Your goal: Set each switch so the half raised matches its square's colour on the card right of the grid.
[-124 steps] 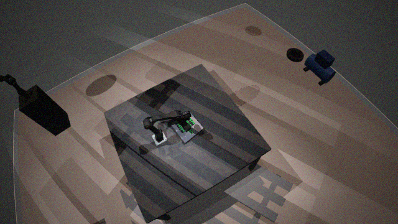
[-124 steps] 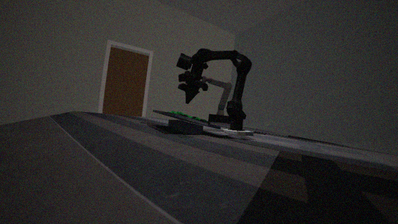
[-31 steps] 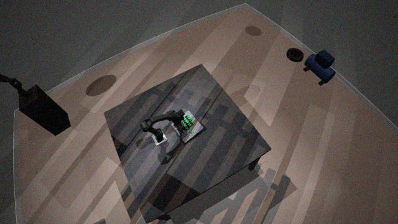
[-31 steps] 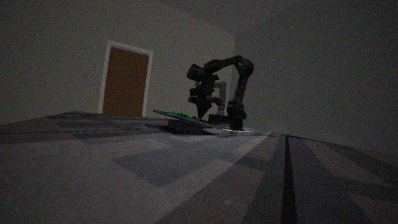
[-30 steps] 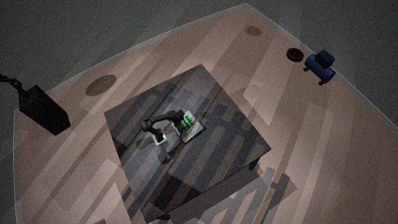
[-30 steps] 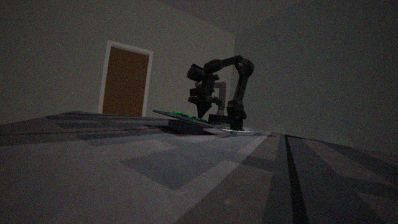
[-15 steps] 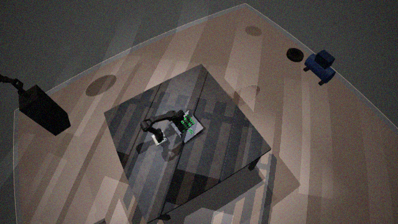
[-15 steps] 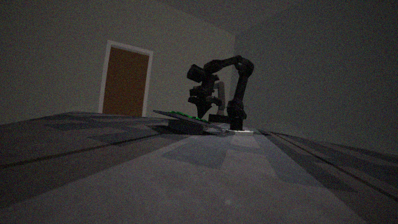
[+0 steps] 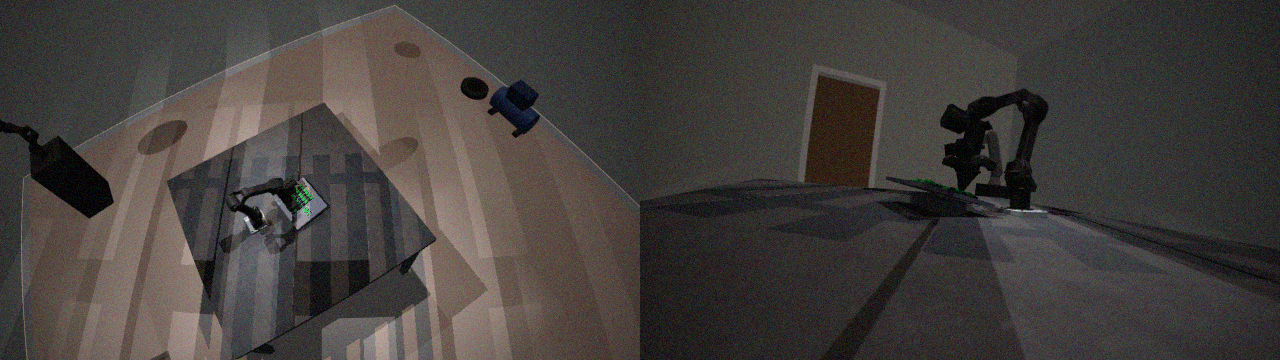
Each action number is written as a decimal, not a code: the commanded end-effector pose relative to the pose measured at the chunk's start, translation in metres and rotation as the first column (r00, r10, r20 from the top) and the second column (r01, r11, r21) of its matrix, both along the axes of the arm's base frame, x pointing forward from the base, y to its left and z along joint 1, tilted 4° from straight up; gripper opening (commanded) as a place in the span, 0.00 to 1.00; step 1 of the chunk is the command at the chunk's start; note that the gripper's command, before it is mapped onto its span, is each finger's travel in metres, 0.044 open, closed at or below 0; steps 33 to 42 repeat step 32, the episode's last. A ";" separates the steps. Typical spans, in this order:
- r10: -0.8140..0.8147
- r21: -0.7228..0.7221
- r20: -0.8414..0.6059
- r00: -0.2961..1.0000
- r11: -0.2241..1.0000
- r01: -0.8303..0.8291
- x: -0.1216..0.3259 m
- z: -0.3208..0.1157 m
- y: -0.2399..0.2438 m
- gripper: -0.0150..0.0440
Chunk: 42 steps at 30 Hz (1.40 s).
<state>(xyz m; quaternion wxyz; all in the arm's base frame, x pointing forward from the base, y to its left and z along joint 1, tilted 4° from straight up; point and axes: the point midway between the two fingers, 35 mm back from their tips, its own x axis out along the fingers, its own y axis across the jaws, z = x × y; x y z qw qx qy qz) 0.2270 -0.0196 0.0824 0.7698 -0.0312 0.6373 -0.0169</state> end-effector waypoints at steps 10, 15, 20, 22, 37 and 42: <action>0.004 -0.002 0.022 1.000 1.000 -0.004 -0.014 0.062 0.004 0.25; 0.004 -0.003 0.023 1.000 1.000 -0.004 -0.001 0.069 0.002 0.25; 0.004 -0.003 0.026 1.000 1.000 -0.004 0.034 0.081 -0.005 0.25; 0.004 -0.003 0.026 1.000 1.000 -0.004 0.034 0.081 -0.005 0.25; 0.004 -0.003 0.026 1.000 1.000 -0.004 0.034 0.081 -0.005 0.25; 0.004 -0.003 0.026 1.000 1.000 -0.004 0.034 0.081 -0.005 0.25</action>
